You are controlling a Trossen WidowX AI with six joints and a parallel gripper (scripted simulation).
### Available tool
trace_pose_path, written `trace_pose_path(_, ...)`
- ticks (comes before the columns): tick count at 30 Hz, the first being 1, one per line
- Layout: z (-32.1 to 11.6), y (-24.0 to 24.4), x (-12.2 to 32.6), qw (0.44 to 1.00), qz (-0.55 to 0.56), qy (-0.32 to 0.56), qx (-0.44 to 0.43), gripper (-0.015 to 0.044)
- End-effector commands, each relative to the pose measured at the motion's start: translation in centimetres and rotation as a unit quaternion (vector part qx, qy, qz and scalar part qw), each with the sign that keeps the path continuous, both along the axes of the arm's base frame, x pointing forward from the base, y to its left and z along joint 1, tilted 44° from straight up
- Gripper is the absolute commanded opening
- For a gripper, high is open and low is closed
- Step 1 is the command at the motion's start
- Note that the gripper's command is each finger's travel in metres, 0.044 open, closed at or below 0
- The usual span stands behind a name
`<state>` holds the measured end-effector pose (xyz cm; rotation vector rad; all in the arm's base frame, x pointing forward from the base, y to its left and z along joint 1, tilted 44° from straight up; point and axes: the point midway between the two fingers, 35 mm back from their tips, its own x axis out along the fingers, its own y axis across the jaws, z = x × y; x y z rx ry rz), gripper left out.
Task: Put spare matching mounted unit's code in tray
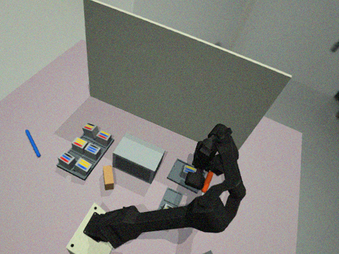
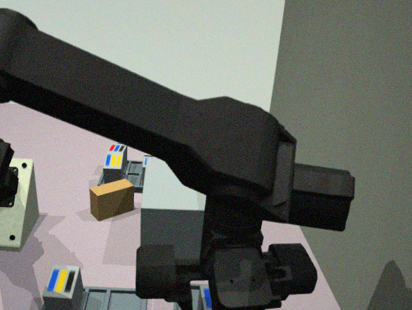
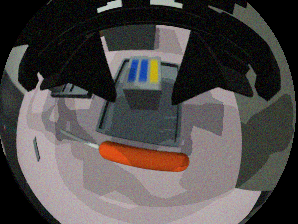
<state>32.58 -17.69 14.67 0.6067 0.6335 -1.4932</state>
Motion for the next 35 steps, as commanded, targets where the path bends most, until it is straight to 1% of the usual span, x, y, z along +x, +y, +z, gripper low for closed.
trace_pose_path(1, 0.0, 0.0, 0.0, 1.0, 0.0, 0.0, 0.0, 0.0394)
trace_pose_path(3, 0.0, 0.0, 0.0, 1.0, 0.0, 0.0, 0.0, 0.044)
trace_pose_path(5, 0.7, 0.7, 0.2, 1.0, 0.0, 0.0, 0.001, 0.044)
trace_pose_path(10, 5.8, 6.0, 0.4, 1.0, 0.001, 0.0, 0.005, 0.044)
trace_pose_path(12, 7.3, 7.3, 0.2, 1.0, 0.002, 0.001, 0.005, 0.044)
trace_pose_path(35, 7.1, 7.2, 0.4, 1.0, 0.007, -0.004, 0.007, 0.044)
